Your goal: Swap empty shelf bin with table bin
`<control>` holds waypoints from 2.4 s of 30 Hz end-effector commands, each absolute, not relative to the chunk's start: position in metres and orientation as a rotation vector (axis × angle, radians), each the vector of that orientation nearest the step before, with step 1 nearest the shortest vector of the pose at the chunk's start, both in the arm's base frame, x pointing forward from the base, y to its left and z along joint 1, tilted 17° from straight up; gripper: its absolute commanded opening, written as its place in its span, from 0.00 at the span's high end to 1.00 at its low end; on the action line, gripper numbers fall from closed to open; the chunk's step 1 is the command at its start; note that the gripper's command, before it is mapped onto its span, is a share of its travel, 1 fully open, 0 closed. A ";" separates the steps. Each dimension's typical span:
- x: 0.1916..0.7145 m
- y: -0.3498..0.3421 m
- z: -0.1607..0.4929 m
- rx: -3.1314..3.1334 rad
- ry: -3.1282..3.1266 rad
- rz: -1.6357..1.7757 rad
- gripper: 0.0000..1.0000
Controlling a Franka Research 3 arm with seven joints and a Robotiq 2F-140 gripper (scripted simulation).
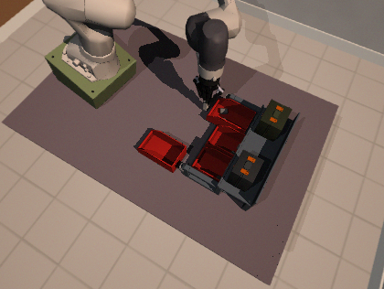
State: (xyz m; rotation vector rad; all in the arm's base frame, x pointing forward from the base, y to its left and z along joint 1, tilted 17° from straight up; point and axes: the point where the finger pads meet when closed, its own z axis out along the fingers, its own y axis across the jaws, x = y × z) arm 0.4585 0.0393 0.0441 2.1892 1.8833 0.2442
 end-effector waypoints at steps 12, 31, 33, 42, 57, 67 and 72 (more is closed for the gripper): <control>0.467 0.037 0.046 2.180 1.886 0.242 1.00; 0.475 0.036 0.049 2.180 1.886 0.242 1.00; 0.475 0.036 0.049 2.180 1.886 0.242 1.00; 0.476 0.036 0.049 2.180 1.886 0.242 1.00; 0.484 0.035 0.052 2.180 1.886 0.242 1.00; 0.495 0.033 0.055 2.180 1.886 0.242 1.00; 0.501 0.032 0.057 2.180 1.886 0.242 1.00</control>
